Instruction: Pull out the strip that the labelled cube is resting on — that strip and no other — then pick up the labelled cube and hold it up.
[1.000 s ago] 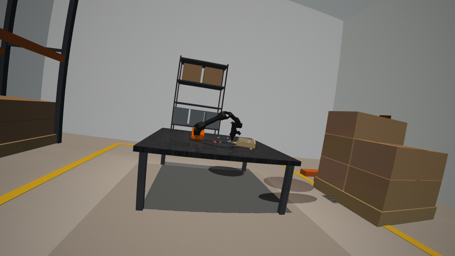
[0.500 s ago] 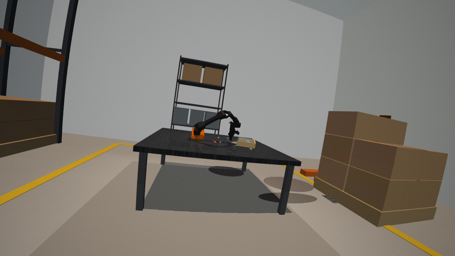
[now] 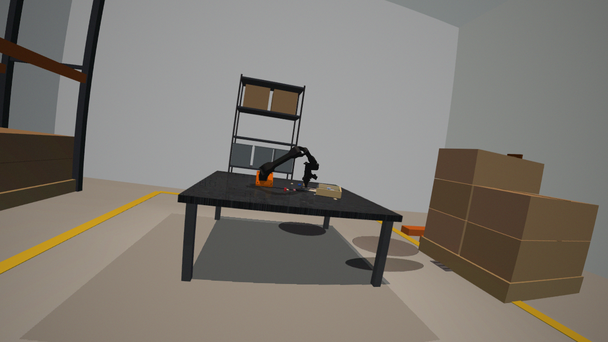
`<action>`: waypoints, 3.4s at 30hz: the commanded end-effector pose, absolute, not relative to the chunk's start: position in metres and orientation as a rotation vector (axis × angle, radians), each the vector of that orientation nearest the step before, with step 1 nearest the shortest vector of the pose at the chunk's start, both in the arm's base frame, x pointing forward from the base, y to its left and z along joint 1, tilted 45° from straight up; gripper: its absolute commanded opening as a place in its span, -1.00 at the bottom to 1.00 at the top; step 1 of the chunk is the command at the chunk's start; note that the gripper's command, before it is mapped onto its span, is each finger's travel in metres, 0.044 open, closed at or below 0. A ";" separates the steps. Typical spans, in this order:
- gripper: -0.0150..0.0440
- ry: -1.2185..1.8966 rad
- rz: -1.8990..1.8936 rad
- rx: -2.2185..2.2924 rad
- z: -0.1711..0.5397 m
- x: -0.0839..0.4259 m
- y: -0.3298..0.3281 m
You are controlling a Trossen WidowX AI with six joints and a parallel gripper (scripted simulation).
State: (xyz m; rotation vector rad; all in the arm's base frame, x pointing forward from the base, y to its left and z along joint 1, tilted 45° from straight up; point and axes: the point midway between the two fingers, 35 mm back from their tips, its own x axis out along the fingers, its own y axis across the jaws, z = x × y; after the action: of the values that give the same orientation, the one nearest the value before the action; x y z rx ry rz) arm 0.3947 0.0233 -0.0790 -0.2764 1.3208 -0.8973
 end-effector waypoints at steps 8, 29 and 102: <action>-0.49 1.344 -0.903 -0.274 -0.090 0.374 0.026; -0.49 1.345 -0.902 -0.274 -0.099 0.346 0.036; -0.22 1.306 -0.957 -0.203 -0.085 0.287 0.095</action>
State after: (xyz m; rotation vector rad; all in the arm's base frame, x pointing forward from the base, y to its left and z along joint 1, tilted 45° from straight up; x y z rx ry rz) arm 0.2776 0.1005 -0.0891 -0.2460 1.3282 -0.9095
